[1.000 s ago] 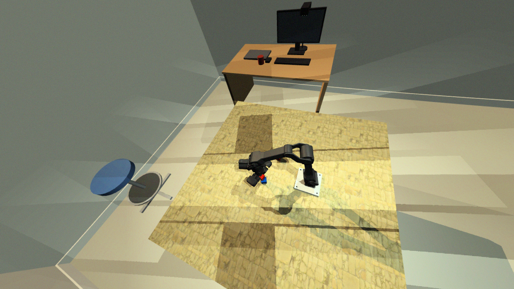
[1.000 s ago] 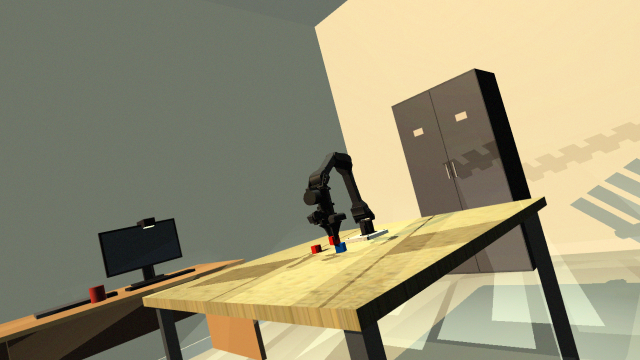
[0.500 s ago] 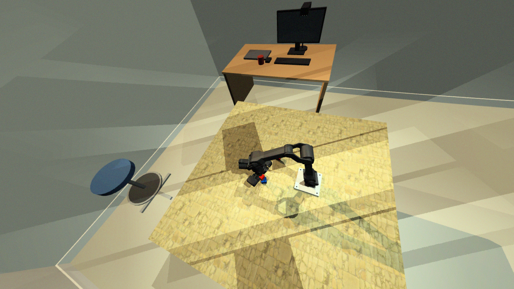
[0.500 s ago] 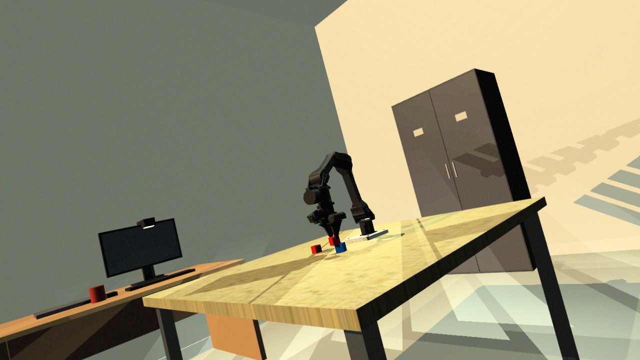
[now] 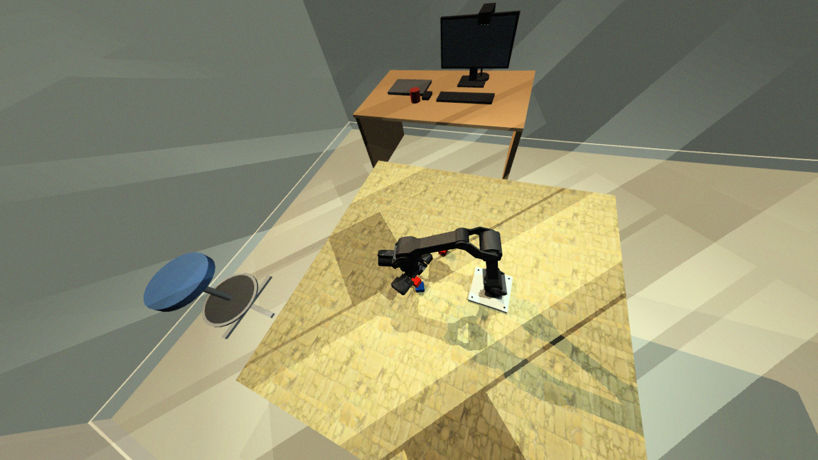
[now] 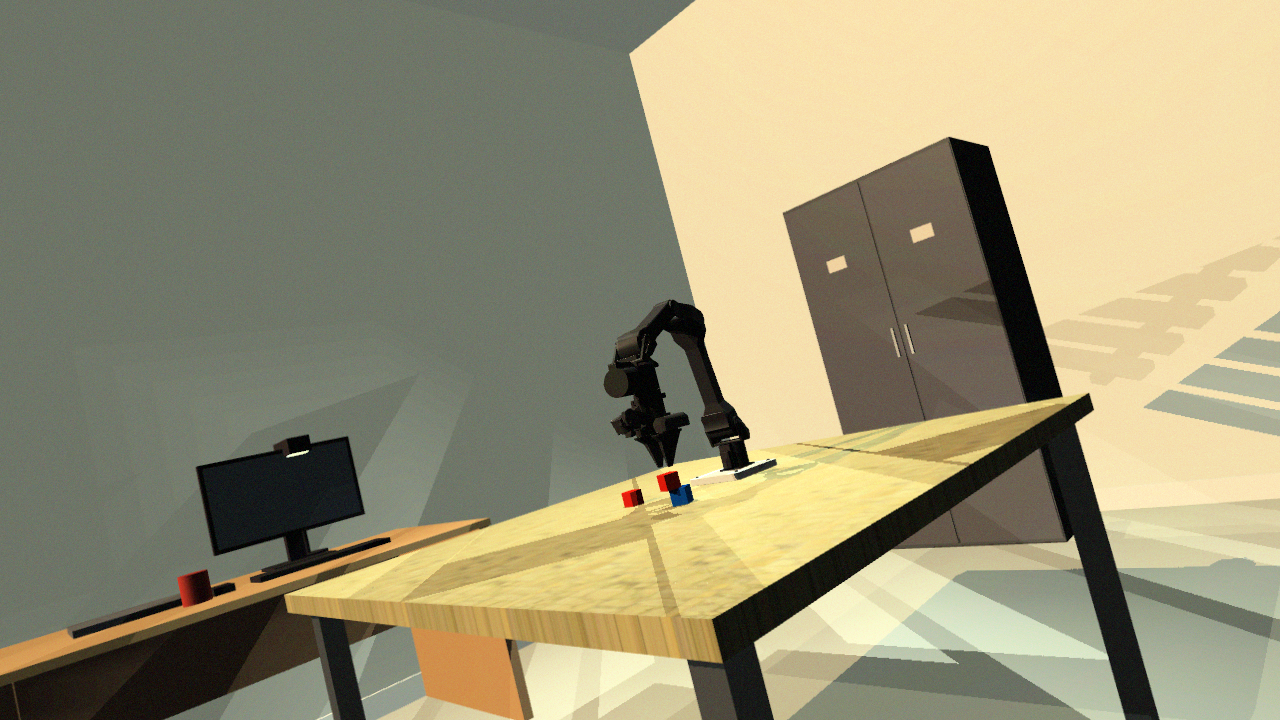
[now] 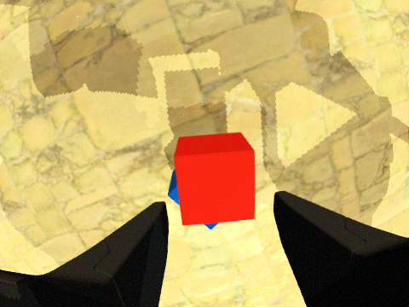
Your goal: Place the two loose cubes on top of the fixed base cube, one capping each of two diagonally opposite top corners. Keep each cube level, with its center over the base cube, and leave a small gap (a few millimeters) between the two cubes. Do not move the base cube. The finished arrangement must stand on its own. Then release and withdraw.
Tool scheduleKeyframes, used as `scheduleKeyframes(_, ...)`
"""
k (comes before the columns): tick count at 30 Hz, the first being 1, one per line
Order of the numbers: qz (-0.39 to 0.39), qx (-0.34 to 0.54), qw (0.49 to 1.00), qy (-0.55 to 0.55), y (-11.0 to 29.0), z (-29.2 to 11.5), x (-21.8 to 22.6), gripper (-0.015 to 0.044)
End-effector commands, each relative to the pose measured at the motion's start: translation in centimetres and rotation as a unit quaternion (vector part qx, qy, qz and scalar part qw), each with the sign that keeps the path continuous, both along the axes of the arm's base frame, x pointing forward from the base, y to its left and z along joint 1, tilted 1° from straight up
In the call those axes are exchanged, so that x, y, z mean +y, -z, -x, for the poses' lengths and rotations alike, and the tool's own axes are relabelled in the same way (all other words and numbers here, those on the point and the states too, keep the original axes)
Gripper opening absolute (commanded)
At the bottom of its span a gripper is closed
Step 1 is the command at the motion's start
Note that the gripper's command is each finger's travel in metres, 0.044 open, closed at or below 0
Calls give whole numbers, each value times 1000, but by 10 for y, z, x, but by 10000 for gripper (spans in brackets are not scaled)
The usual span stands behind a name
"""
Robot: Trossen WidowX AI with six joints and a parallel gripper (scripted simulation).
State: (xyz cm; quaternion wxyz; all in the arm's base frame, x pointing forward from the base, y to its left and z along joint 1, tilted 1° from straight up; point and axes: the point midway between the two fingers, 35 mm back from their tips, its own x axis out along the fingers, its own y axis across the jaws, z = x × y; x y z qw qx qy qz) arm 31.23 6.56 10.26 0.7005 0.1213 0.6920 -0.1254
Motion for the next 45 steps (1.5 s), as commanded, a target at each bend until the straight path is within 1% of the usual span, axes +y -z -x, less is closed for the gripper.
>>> scheduleKeyframes(1,-1,-2,1000,0,-4,-1,0,205)
scheduleKeyframes(2,-1,-2,1000,0,-4,-1,0,205)
scheduleKeyframes(4,0,-1,1000,-13,-2,0,-3,258)
scheduleKeyframes(5,0,-1,1000,-29,-3,0,-7,265)
scheduleKeyframes(13,3,1,982,-186,-12,3,-46,265)
scheduleKeyframes(22,6,2,934,-357,-21,12,-87,265)
scheduleKeyframes(27,7,4,894,-448,-26,19,-109,265)
scheduleKeyframes(33,9,5,835,-550,-31,31,-133,265)
scheduleKeyframes(39,10,7,764,-645,-37,44,-156,265)
scheduleKeyframes(45,11,8,682,-731,-42,59,-178,265)
